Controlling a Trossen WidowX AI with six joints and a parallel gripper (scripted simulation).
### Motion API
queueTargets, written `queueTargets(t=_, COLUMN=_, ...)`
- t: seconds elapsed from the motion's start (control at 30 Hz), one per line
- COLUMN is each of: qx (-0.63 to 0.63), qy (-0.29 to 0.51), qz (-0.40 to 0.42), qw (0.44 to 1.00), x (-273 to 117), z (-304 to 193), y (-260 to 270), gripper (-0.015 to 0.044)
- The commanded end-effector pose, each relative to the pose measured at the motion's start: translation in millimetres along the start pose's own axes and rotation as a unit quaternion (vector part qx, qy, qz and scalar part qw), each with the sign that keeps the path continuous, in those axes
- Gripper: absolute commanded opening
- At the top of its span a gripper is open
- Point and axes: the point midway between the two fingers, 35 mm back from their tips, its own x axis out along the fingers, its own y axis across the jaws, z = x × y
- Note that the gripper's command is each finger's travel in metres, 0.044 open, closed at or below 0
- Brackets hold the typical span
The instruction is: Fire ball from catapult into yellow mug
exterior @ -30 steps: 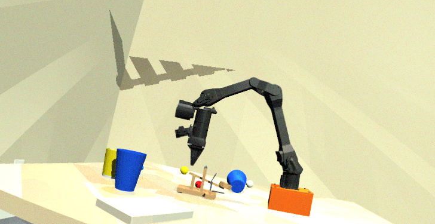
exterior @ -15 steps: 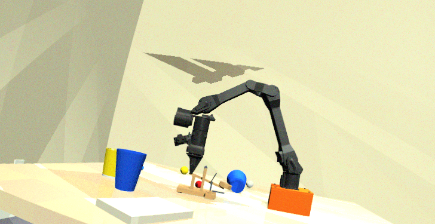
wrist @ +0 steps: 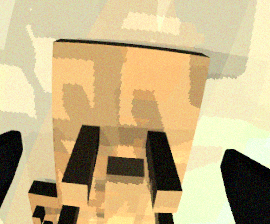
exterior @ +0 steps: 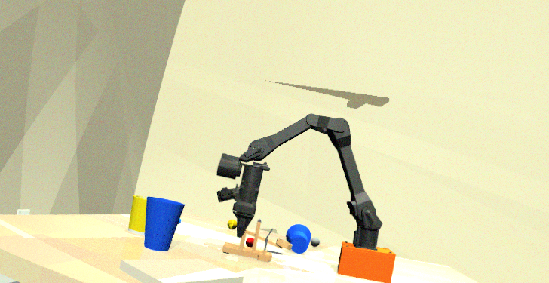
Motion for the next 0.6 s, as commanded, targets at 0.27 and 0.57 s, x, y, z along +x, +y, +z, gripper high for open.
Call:
queueTargets(t=0.27, qx=0.0, qy=0.006, qz=-0.001, qw=1.0, x=21, z=-4, y=0, gripper=0.044)
queueTargets(t=0.57, qx=0.0, qy=0.003, qz=0.0, qw=1.0, x=17, z=-2, y=0, gripper=0.0309)
